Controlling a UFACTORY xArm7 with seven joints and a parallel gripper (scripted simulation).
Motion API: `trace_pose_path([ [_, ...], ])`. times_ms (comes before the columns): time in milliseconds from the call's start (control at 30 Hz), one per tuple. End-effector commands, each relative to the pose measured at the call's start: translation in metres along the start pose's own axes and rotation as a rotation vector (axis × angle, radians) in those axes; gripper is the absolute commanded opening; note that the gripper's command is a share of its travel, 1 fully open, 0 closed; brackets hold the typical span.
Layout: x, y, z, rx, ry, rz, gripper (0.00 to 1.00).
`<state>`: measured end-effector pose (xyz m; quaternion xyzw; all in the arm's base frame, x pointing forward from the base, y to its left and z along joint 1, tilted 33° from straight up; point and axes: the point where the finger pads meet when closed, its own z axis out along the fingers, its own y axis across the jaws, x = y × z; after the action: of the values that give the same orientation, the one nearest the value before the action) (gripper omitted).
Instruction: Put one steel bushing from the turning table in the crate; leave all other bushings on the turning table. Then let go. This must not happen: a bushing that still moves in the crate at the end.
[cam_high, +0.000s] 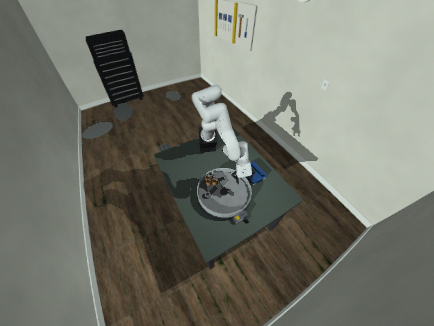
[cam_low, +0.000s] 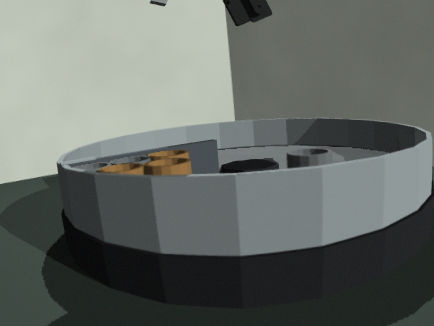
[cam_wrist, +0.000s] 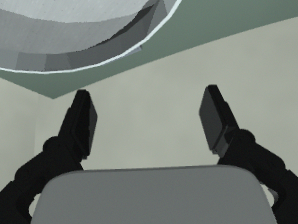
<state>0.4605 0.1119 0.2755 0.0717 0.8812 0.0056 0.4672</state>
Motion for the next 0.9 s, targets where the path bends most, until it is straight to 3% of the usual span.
trace_pose_path([
  [0, -0.001, 0.001, -0.001, -0.001, 0.002, -0.002, 1.0],
  [233, -0.001, 0.001, -0.001, -0.001, 0.002, -0.002, 1.0],
  [300, 0.045, 0.007, -0.01, -0.014, 0.092, -0.104, 1.0],
  [367, 0.045, 0.007, -0.01, -0.014, 0.092, -0.104, 1.0],
  [633, 0.112, 0.002, -0.027, -0.011, 0.238, -0.245, 1.0],
  [867, 0.15, -0.009, -0.041, 0.007, 0.334, -0.324, 1.0],
])
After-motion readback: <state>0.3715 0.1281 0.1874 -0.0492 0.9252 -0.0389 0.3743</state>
